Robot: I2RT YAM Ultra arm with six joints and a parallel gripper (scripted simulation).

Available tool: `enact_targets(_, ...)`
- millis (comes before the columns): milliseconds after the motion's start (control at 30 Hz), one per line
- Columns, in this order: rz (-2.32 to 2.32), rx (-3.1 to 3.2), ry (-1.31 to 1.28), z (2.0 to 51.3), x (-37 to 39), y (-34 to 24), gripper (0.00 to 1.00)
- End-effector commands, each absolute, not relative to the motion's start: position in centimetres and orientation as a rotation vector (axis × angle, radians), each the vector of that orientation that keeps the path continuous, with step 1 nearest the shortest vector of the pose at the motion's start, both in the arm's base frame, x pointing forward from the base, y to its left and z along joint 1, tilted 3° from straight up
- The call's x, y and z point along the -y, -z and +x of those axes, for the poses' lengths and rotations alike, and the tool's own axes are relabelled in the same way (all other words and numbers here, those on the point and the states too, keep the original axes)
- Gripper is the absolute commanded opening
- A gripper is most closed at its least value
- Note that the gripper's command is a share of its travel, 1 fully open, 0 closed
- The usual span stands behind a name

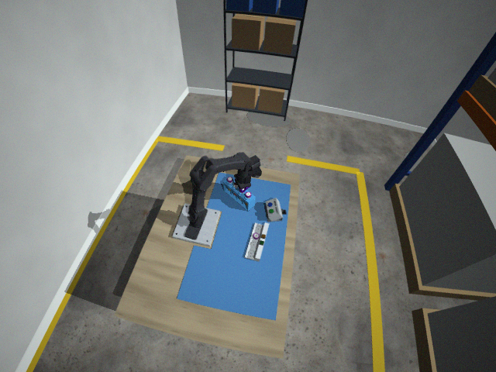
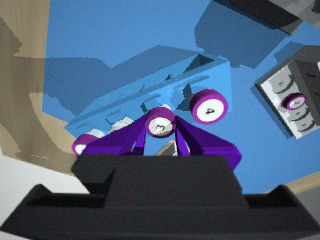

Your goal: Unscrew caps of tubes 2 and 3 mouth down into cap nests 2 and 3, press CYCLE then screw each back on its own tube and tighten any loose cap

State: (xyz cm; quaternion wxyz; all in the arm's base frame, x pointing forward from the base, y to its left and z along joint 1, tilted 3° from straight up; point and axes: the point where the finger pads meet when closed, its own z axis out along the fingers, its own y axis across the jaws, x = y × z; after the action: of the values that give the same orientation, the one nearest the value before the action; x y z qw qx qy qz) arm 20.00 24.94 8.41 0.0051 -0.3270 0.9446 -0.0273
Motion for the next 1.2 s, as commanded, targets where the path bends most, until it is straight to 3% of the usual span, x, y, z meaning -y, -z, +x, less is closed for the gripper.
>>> enact_targets(0,-1.4,-2.791,0.086,20.25,-25.06,-8.72,0.0)
enact_targets(667,-2.393,-2.04,0.09,20.24,-25.07,-8.76,0.0)
enact_targets(1167,-2.994,-1.028,0.082,20.24,-25.06,-8.8,0.0)
